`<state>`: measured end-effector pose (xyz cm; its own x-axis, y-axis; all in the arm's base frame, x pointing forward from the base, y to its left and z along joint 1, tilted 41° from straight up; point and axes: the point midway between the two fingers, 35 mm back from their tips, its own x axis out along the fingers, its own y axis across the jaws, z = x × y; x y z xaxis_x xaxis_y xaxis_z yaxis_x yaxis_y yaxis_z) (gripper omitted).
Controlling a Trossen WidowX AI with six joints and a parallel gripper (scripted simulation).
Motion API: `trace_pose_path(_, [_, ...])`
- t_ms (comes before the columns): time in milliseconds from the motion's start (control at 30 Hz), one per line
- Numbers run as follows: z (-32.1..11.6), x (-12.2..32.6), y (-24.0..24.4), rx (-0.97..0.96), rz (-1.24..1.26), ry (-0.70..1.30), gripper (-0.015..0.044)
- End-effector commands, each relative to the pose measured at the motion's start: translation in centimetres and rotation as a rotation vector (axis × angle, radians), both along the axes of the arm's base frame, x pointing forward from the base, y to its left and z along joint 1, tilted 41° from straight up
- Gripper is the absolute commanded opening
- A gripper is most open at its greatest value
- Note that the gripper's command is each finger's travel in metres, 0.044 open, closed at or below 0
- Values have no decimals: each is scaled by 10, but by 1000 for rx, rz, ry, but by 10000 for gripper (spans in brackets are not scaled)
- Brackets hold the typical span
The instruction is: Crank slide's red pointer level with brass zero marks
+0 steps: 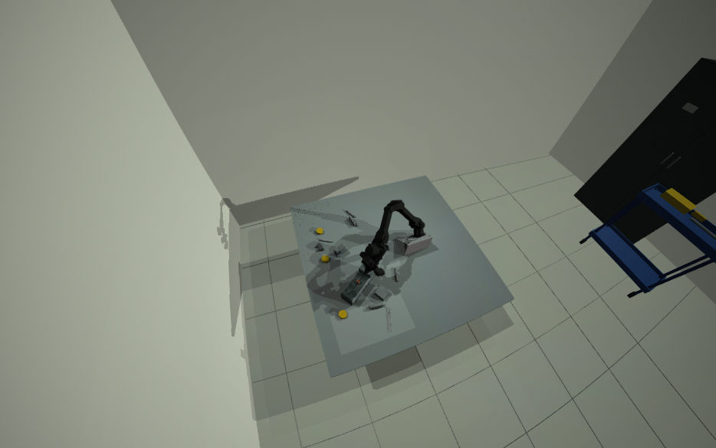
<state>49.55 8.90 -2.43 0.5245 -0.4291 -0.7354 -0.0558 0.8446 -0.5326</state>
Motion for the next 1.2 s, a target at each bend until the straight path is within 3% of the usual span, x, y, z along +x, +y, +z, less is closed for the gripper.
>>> trace_pose_path(0, [0,0,0,0,0,0,79])
trace_pose_path(433, [0,0,0,0,0,0,420])
trace_pose_path(500, [0,0,0,0,0,0,440])
trace_pose_path(1033, [0,0,0,0,0,0,20])
trace_pose_path(1167, [0,0,0,0,0,0,0])
